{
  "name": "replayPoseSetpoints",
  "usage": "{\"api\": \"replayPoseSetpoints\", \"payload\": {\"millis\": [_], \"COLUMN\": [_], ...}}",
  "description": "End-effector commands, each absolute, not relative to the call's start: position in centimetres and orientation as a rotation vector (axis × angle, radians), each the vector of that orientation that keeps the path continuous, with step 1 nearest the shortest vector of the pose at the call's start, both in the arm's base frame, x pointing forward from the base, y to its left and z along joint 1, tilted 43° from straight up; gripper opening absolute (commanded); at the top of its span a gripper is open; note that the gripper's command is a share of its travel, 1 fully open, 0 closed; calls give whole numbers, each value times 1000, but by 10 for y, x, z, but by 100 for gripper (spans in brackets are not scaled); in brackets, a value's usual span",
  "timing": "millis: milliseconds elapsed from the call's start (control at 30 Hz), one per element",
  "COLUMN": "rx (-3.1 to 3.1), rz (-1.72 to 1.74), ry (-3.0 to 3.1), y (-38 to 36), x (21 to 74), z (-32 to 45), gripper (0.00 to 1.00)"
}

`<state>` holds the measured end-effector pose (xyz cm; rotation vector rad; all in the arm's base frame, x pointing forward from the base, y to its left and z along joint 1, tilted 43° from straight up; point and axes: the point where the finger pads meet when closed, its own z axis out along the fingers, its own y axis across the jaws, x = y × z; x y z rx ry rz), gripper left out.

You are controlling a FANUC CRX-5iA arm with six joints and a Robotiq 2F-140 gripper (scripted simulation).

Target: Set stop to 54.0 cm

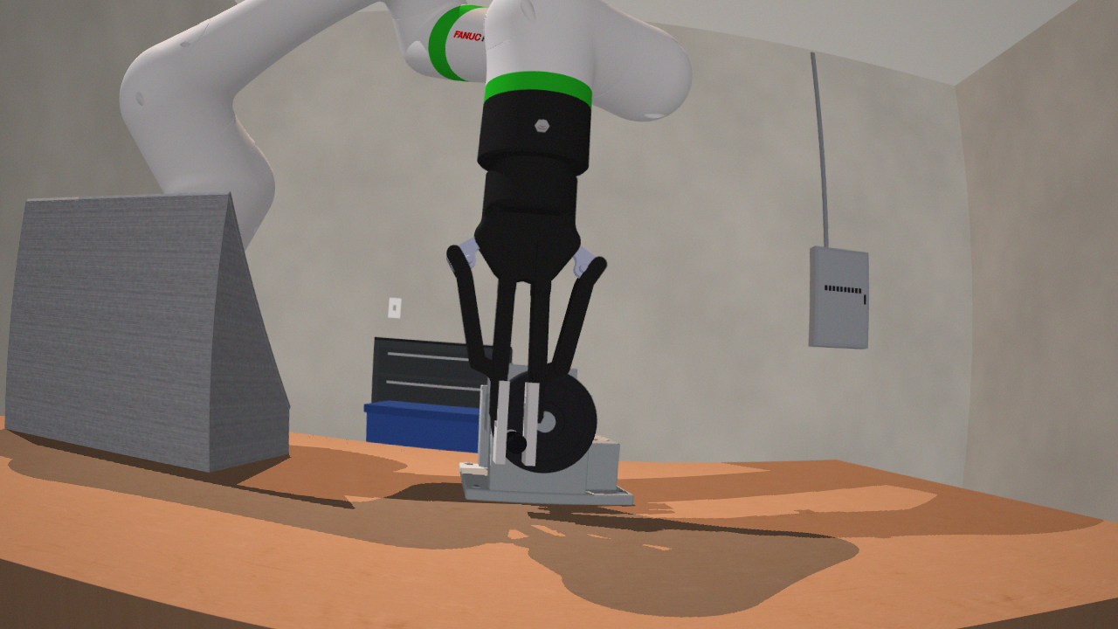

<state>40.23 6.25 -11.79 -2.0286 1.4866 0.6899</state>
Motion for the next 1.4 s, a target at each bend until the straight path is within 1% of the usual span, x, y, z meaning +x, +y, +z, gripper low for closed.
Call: {"api": "replayPoseSetpoints", "payload": {"millis": [0,700,1367], "rx": [-2028,-2028,-2028], "rz": [689,689,689], "ry": [1487,1487,1487], "y": [67,81,70], "x": [406,436,459], "z": [-121,-124,-103], "gripper": [4,4,4]}}
